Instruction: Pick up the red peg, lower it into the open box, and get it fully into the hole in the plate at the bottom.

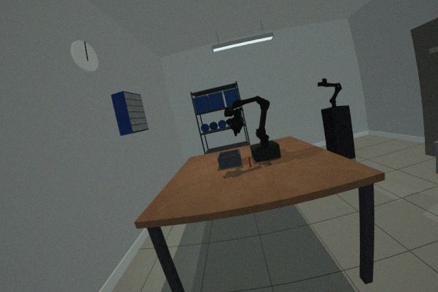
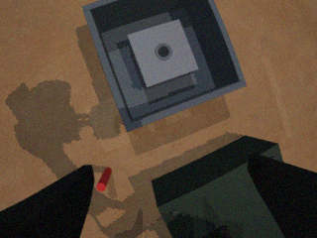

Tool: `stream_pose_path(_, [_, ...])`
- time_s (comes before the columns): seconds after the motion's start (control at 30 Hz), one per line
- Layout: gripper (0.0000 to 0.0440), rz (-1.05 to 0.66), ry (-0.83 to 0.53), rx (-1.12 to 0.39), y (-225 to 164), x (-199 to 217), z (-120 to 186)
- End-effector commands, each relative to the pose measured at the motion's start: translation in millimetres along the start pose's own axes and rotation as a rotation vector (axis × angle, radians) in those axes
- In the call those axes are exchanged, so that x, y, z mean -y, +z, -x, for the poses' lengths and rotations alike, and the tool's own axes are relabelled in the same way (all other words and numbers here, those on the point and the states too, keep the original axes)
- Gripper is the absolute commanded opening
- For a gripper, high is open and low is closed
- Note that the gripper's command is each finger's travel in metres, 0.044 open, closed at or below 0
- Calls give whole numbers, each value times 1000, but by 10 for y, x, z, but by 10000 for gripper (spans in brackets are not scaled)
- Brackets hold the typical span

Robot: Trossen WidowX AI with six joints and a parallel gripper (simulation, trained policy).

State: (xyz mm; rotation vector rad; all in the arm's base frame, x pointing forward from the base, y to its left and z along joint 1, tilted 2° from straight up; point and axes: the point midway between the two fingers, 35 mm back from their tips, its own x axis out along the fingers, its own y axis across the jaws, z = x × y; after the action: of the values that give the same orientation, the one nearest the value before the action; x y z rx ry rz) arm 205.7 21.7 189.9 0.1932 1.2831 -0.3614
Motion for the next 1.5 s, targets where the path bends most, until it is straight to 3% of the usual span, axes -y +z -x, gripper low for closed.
stream_pose_path(0.0, [440,-43,-34,-80,-128,-62,-97])
stream_pose_path(0.37, [440,-170,-178,-264,-511,-270,-332])
stream_pose_path(0.8, [440,-236,-321,-365,-831,-467,-644])
stream_pose_path(1.47, [440,-274,-315,-363,-1025,-814,-1345])
